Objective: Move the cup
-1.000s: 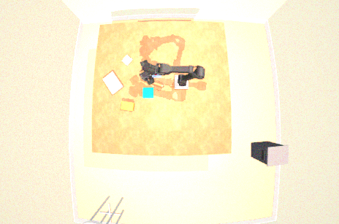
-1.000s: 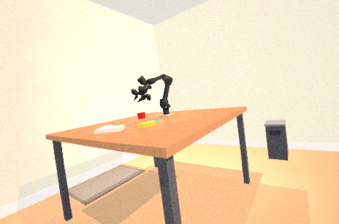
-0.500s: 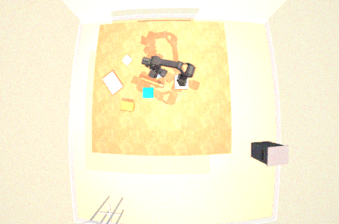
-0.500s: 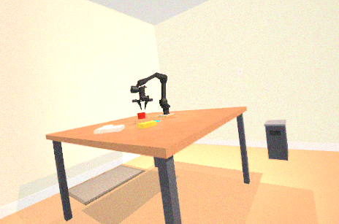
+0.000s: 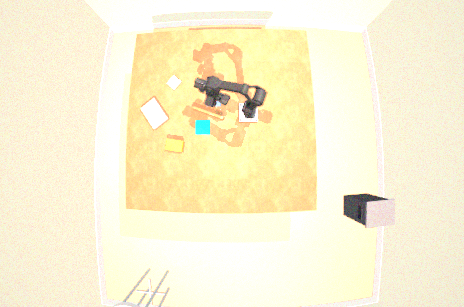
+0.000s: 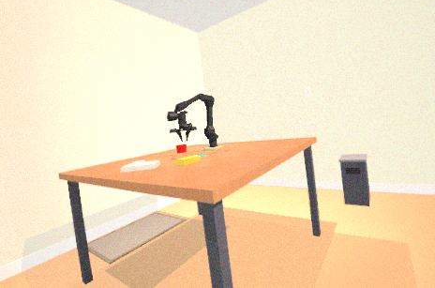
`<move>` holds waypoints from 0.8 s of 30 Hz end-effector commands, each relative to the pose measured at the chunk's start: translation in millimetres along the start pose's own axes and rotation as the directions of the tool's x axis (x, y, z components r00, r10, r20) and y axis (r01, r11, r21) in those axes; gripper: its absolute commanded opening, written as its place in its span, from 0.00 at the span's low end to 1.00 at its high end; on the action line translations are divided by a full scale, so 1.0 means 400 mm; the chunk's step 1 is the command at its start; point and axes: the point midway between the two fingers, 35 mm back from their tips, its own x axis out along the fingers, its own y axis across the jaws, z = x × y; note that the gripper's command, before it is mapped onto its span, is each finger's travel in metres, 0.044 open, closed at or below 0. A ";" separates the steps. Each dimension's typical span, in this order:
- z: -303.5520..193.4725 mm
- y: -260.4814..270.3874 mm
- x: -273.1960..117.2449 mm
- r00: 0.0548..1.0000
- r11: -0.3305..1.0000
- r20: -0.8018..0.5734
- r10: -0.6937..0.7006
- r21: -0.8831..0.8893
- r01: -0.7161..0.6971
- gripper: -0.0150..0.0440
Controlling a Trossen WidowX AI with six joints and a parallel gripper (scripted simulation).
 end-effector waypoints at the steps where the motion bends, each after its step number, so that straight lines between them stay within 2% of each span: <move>1: -0.003 0.003 0.021 1.000 1.000 -0.008 0.008 -0.007 -0.008 0.50; 24: -0.004 0.004 0.116 1.000 1.000 -0.008 0.008 -0.007 -0.008 0.50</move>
